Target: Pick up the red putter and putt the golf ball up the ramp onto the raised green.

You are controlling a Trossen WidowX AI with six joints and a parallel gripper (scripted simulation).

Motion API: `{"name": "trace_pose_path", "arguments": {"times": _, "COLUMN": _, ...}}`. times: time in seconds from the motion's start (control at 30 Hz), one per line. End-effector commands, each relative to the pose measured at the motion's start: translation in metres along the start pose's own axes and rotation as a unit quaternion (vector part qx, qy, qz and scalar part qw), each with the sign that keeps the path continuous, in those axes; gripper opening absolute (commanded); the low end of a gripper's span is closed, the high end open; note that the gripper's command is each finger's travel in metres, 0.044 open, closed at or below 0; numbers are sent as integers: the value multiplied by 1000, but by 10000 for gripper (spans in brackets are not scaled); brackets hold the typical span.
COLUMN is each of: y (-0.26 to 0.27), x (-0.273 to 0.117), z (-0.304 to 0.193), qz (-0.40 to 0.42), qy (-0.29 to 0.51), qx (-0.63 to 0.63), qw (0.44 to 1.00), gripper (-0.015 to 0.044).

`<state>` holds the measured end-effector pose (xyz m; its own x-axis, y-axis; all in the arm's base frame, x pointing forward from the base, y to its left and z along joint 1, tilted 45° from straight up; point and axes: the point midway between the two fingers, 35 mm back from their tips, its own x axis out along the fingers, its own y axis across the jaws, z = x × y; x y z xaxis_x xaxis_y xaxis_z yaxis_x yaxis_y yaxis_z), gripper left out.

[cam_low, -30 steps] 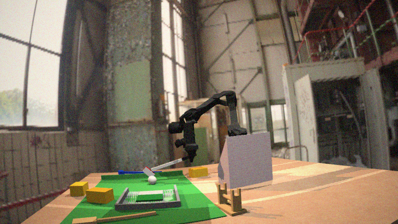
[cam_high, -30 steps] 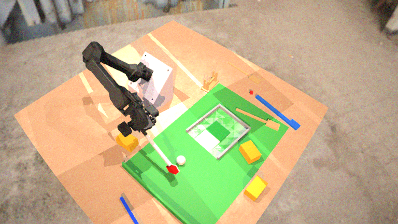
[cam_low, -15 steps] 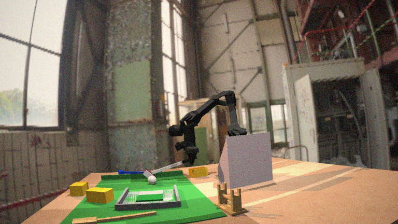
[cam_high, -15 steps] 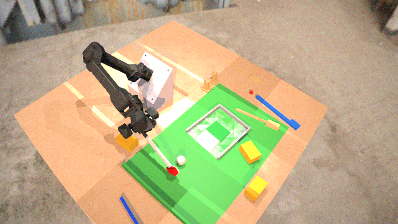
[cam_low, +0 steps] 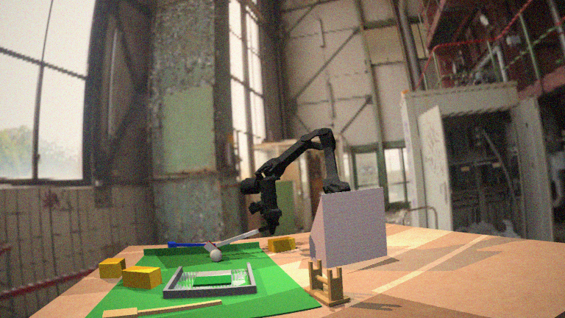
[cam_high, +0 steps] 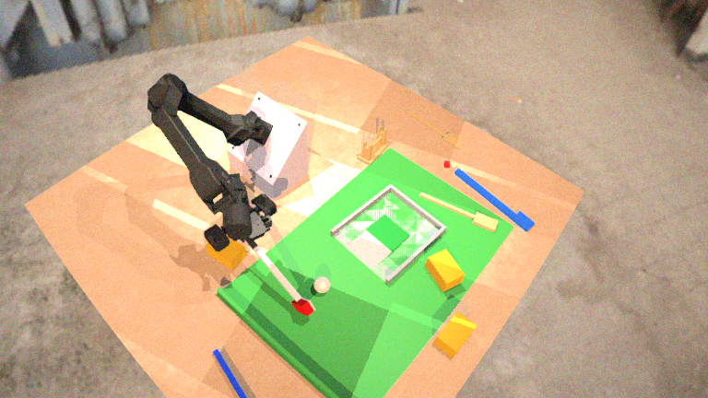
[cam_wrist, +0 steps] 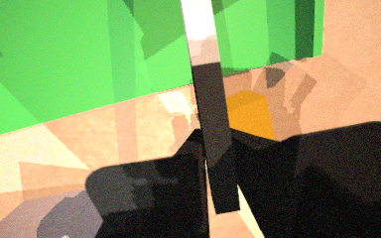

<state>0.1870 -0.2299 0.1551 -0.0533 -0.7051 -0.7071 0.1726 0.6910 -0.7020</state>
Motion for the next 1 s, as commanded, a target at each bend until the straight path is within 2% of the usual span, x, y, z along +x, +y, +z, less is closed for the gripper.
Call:
{"name": "trace_pose_path", "arguments": {"times": 0.0, "y": -11, "x": -1, "z": 2, "qz": -3, "qy": -4, "qx": 4, "qw": 1000, "gripper": 0}}
{"name": "trace_pose_path", "arguments": {"times": 0.37, "y": -5, "x": 0, "z": 1, "qz": -1, "qy": -1, "qx": 1, "qw": 1000, "gripper": 0}}
{"name": "trace_pose_path", "arguments": {"times": 0.73, "y": 122, "x": 1, "z": 3, "qz": 3, "qy": -1, "qx": 3, "qw": 1000, "gripper": 0}}
{"name": "trace_pose_path", "arguments": {"times": 0.97, "y": 130, "x": -5, "z": 1, "qz": 2, "qy": -2, "qx": 3, "qw": 1000, "gripper": 0}}
